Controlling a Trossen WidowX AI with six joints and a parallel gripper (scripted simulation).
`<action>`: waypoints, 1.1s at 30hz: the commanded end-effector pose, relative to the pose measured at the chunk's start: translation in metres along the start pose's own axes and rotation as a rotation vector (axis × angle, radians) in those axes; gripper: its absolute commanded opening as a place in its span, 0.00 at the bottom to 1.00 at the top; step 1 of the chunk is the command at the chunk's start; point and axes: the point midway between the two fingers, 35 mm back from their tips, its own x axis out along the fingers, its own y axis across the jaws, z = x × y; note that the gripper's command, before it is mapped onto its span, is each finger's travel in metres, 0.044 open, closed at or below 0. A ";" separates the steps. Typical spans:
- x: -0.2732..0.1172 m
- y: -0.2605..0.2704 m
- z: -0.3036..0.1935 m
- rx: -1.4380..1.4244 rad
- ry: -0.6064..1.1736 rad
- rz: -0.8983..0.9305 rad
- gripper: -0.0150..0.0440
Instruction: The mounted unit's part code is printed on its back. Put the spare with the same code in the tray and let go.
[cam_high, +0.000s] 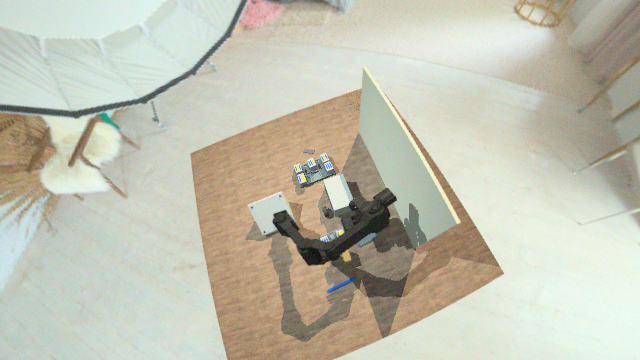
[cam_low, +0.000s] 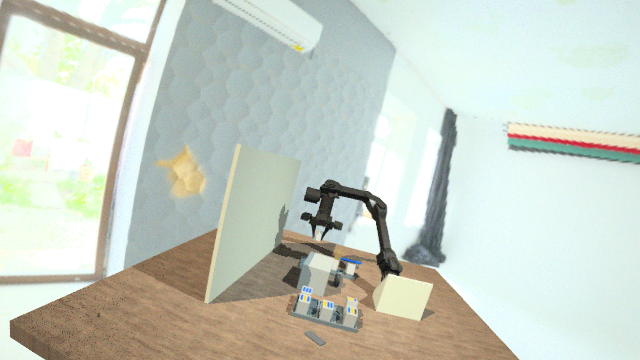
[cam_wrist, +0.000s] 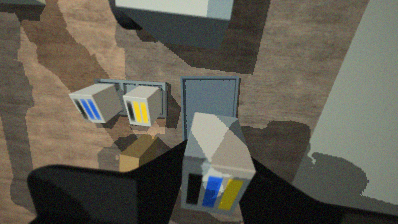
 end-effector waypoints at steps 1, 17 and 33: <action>0.003 0.000 -0.002 -0.001 0.004 -0.003 0.25; 0.015 -0.001 -0.001 -0.001 0.002 -0.003 0.25; 0.027 -0.003 -0.001 0.000 0.001 -0.003 0.25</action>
